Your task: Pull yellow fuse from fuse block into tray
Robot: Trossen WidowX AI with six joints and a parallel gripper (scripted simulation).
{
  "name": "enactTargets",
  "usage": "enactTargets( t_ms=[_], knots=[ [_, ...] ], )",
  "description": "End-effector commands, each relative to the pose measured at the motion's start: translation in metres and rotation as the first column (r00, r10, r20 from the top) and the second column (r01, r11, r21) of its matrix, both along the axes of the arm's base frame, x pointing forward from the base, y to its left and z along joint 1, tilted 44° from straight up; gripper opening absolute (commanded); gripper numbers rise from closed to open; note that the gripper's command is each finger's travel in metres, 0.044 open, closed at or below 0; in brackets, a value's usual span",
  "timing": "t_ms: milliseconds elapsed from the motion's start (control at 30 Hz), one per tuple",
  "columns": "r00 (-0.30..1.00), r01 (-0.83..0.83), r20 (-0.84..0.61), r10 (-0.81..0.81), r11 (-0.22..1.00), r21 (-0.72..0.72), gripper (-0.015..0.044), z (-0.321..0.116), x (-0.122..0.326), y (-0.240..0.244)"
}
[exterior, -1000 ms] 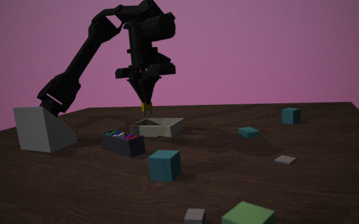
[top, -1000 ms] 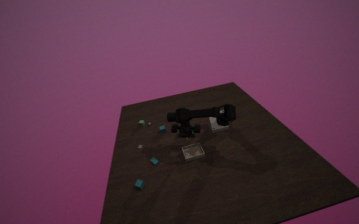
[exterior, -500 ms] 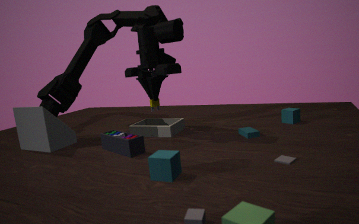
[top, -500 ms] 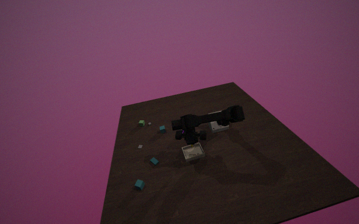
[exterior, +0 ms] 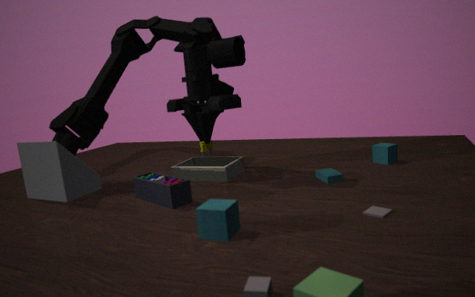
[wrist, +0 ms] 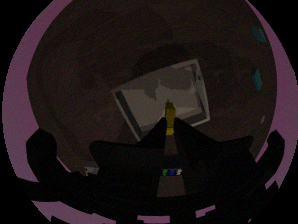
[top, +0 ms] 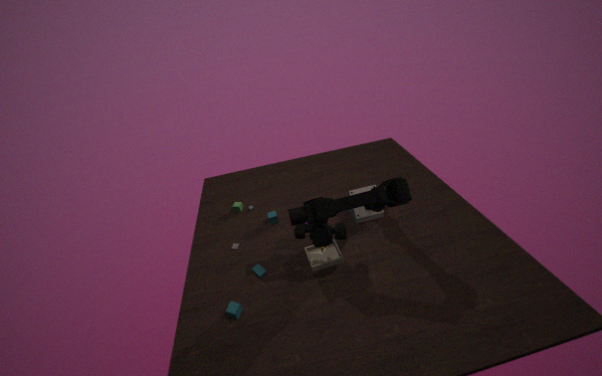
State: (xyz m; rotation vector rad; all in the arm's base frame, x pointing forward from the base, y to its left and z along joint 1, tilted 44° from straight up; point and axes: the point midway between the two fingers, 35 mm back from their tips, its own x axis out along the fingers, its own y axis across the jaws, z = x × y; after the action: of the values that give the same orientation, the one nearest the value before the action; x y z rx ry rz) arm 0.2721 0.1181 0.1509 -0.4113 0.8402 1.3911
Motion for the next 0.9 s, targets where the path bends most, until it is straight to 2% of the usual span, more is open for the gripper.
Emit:
enactTargets(
  t_ms=[0, 267, 667, 700, 867],
  knots=[
    [1.000, 0.004, -0.003, -0.004, 1.000, 0.005, 0.0000, -0.004, 0.000, 0.005],
    [1.000, 0.004, -0.003, -0.004, 1.000, 0.007, 0.0000, -0.012, -0.001, 0.012],
    [1.000, -0.001, 0.000, 0.001, 1.000, 0.001, 0.0315, -0.010, -0.001, 0.010],
    [1.000, 0.000, -0.001, 0.000, 1.000, 0.001, 0.0330, -0.008, -0.001, 0.008],
    [1.000, 0.004, -0.003, -0.004, 1.000, 0.005, 0.0330, 0.017, 0.000, -0.015]
  ],
)
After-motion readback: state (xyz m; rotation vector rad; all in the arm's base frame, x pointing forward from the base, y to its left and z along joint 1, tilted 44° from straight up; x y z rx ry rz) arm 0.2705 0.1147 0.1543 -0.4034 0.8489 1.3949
